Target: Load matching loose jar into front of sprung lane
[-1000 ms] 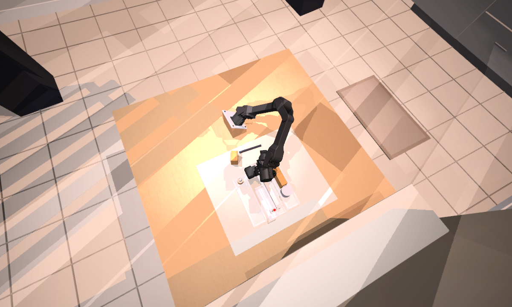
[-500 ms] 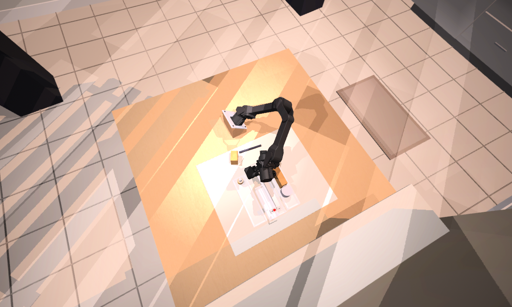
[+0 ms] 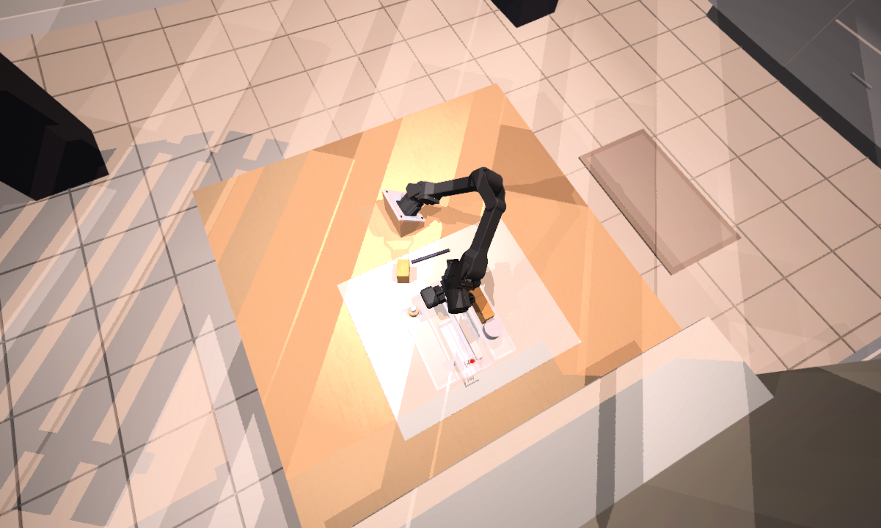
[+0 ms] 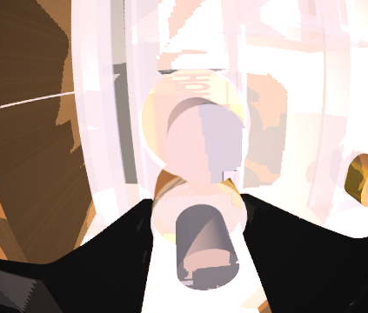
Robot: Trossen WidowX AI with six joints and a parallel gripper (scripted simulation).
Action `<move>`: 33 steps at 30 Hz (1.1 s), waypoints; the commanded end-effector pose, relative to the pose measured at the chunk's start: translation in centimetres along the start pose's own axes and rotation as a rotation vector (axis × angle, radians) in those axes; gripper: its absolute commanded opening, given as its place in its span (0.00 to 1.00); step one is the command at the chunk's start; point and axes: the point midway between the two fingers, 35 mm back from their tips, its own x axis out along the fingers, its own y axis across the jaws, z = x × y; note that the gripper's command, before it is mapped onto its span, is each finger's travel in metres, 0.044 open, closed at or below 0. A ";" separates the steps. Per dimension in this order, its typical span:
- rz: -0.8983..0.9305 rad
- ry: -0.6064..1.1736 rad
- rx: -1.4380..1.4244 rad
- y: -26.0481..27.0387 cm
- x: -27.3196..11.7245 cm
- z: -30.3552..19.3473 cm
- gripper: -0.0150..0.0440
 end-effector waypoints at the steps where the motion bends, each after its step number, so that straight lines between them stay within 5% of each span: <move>1: 0.008 -0.013 -0.006 0.1 0.1 0.3 0.25; 33: 0.008 -0.013 -0.006 0.1 0.3 -0.2 0.25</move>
